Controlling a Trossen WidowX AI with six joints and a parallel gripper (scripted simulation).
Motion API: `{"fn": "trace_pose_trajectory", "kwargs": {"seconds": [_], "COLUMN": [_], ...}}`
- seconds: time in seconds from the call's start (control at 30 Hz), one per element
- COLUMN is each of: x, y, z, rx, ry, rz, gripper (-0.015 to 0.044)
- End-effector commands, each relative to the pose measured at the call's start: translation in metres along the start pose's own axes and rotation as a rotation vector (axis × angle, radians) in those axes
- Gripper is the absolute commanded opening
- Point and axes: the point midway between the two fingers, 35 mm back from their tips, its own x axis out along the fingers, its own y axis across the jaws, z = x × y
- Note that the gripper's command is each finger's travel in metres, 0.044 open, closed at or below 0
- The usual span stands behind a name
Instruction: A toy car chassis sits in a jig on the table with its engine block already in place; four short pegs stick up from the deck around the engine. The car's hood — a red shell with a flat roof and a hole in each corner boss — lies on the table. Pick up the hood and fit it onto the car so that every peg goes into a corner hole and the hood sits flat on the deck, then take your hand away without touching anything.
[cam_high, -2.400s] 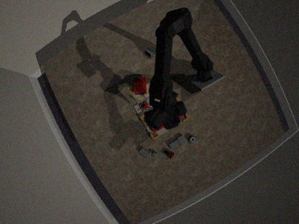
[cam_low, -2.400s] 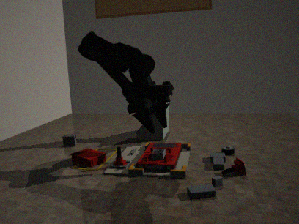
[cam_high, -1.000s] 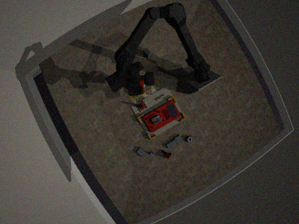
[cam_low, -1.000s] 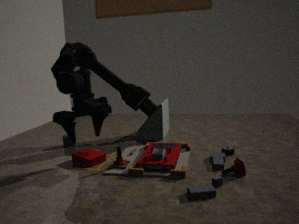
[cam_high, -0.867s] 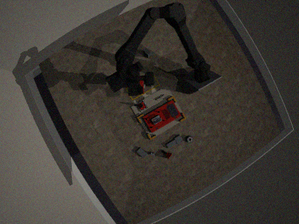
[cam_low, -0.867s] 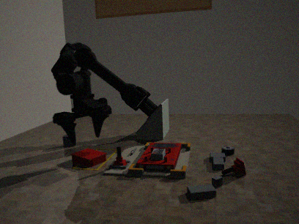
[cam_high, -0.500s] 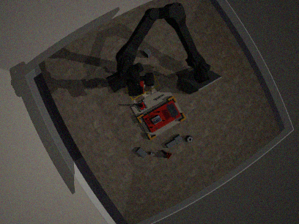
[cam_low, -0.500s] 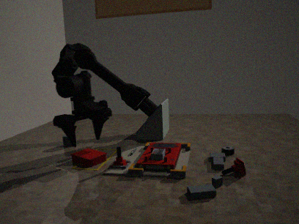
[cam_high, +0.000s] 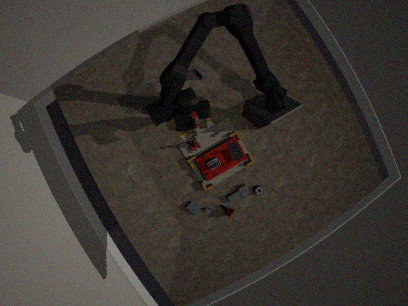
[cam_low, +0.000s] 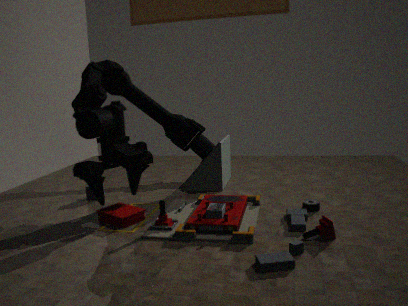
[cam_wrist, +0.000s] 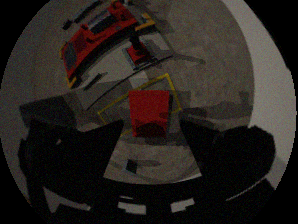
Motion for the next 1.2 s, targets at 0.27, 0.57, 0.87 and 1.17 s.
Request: {"fn": "trace_pose_trajectory", "kwargs": {"seconds": [0.27, 0.57, 0.87, 1.17], "x": [0.010, 0.016, 0.022, 0.025], "y": [0.003, 0.003, 0.004, 0.004], "z": [-0.001, -0.001, -0.002, -0.002], "rx": [-0.010, -0.010, -0.010, -0.010], "ry": [0.010, 0.010, 0.011, 0.012], "rz": [0.003, 0.002, 0.002, 0.002], "gripper": [0.0440, 0.0440, 0.0440, 0.0440]}}
